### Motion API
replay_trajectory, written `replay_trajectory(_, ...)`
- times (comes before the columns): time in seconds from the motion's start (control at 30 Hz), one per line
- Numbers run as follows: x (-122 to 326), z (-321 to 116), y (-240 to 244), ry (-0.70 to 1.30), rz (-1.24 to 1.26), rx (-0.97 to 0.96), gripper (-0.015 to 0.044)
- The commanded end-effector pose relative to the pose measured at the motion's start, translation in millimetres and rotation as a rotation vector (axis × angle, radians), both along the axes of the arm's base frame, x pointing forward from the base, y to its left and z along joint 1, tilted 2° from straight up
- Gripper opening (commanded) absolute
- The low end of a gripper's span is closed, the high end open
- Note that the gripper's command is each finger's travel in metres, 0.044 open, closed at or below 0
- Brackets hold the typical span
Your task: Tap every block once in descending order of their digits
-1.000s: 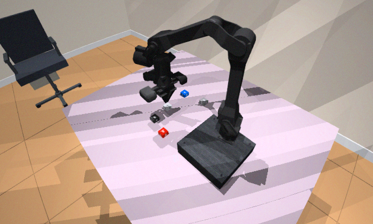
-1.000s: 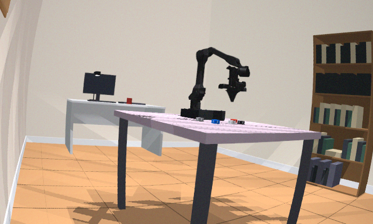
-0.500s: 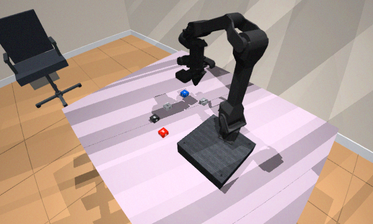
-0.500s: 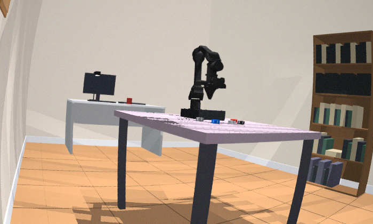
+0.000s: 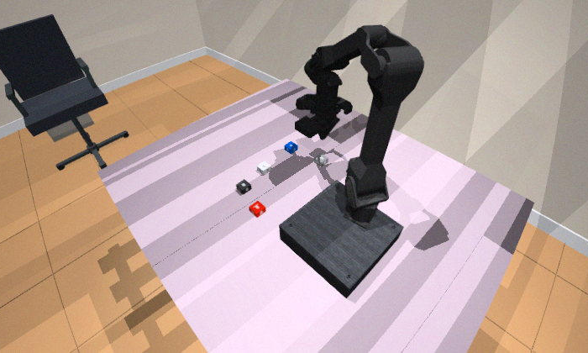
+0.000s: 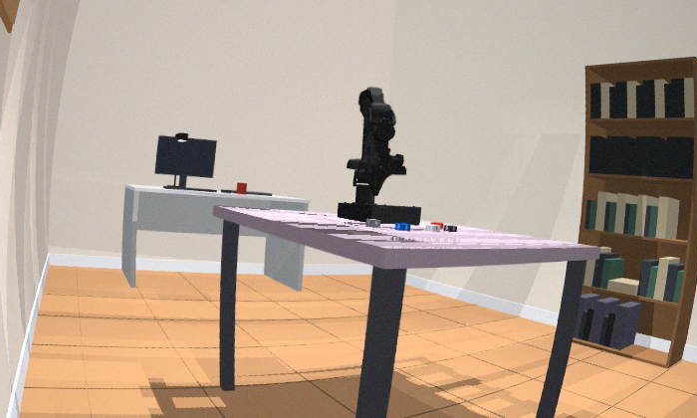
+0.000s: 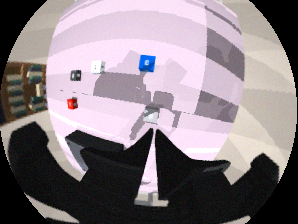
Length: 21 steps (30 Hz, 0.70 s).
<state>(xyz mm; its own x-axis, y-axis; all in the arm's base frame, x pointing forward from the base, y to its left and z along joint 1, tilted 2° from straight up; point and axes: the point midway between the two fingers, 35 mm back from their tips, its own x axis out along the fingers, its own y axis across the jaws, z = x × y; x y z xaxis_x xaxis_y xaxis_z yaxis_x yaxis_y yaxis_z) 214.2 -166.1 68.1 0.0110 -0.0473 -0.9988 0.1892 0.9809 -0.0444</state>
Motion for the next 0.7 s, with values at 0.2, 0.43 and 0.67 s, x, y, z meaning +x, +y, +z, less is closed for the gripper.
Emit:
replay_trajectory(0.2, -9, -46, 3, 0.03, 0.004, 0.016, 0.002)
replay_trajectory(0.43, -9, -56, 2, 0.03, 0.004, 0.016, 0.002)
replay_trajectory(0.67, -10, -67, 2, 0.031, 0.004, 0.016, 0.002)
